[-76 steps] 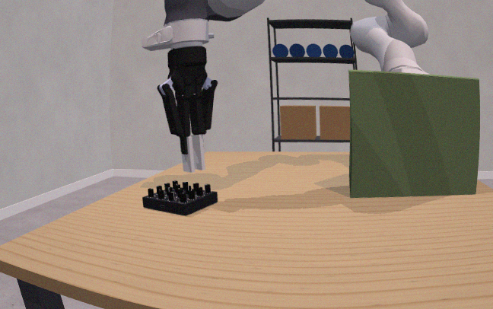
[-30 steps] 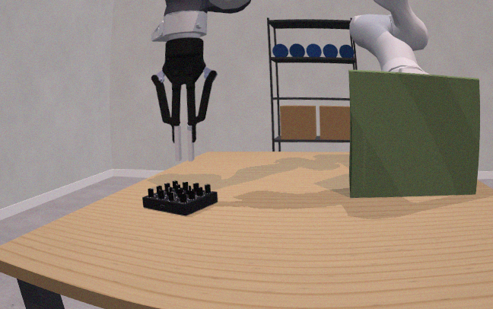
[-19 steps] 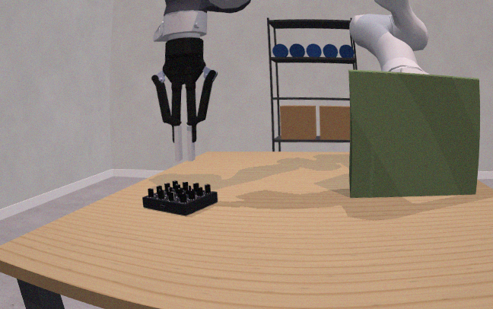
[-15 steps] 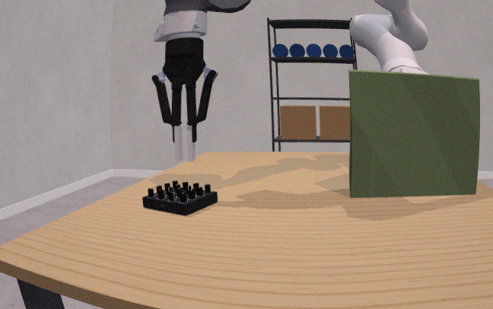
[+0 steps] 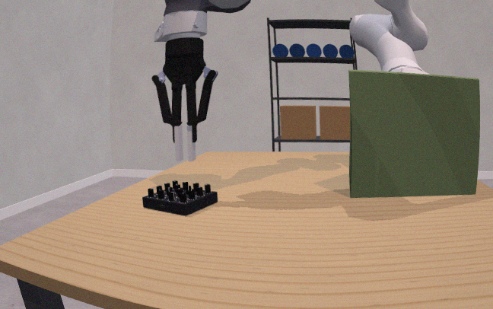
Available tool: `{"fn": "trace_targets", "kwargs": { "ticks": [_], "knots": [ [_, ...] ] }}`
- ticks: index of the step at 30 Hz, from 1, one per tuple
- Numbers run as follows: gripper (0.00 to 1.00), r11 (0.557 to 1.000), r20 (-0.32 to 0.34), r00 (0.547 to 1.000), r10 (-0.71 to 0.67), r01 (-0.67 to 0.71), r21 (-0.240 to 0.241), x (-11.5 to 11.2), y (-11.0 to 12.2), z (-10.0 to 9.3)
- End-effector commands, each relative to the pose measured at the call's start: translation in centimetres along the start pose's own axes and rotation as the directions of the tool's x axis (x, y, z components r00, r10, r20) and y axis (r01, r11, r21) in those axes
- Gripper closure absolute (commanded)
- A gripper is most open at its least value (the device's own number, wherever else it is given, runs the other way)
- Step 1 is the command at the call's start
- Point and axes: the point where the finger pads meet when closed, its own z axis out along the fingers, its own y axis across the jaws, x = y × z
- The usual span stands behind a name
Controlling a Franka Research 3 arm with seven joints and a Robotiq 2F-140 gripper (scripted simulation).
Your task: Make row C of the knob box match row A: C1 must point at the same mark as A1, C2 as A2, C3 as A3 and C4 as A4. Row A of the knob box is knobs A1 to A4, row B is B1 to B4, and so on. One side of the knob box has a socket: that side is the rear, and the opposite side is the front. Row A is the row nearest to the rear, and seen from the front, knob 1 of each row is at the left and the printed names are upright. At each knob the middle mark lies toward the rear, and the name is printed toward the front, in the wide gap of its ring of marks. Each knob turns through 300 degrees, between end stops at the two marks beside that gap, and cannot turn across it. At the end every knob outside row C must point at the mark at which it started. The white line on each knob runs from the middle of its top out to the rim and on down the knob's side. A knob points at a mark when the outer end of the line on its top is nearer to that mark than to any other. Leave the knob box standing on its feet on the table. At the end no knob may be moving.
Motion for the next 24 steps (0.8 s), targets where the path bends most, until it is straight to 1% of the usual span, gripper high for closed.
{"fn": "trace_targets", "kwargs": {
  "ticks": [1, 13, 24],
  "knots": [
    [0.88, 1.0, 0.001, 1.0, 0.008, -0.008, -0.002, -0.09, 0.06, -0.06],
    [0.88, 1.0, 0.001, 1.0, 0.008, -0.008, -0.002, -0.09, 0.06, -0.01],
    [0.88, 1.0, 0.001, 1.0, 0.008, -0.008, -0.004, -0.09, 0.07, 0.46]
  ]
}}
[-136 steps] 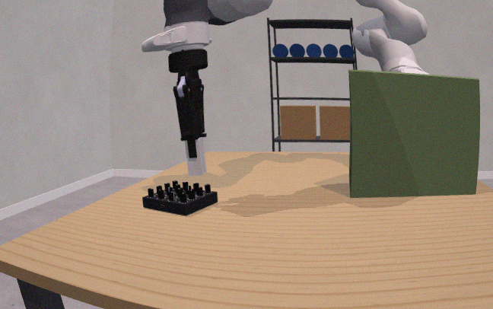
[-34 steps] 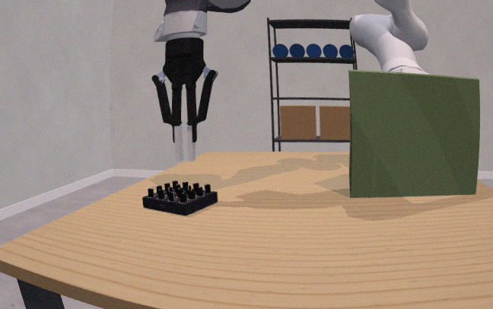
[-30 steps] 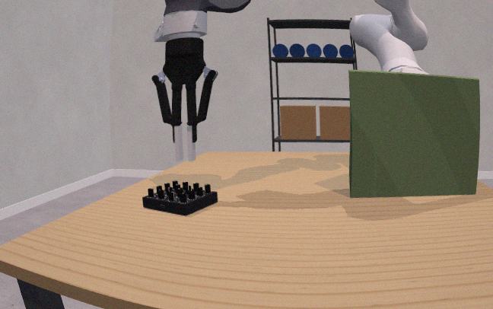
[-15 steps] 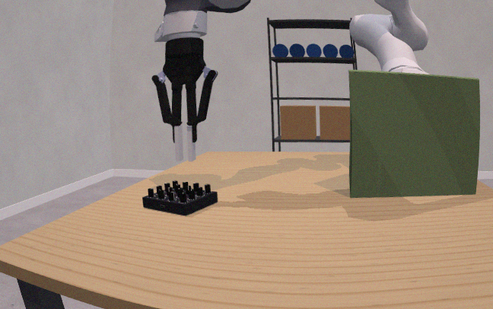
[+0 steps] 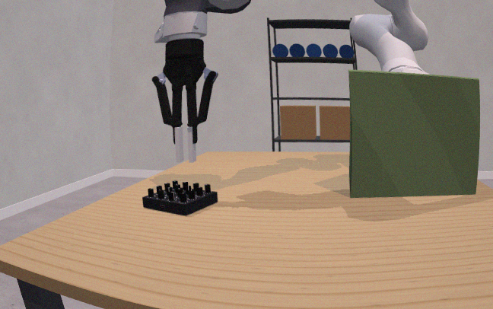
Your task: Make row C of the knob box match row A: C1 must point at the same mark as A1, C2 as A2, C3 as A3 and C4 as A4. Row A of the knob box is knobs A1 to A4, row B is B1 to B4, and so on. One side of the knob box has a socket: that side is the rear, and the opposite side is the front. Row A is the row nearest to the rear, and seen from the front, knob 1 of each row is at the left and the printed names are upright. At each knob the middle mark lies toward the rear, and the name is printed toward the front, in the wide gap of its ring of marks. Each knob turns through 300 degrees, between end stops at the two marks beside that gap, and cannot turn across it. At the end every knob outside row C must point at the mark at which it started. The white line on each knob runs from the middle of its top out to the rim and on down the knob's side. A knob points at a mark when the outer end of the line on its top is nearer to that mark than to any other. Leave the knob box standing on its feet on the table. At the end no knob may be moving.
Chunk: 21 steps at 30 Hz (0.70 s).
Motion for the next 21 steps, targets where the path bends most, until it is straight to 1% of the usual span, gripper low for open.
{"fn": "trace_targets", "kwargs": {
  "ticks": [1, 21],
  "knots": [
    [0.88, 1.0, 0.002, 1.0, 0.005, -0.005, -0.001, -0.1, 0.0, 0.3],
    [0.88, 1.0, 0.002, 1.0, 0.005, -0.005, -0.001, -0.1, 0.0, 2.6]
  ]
}}
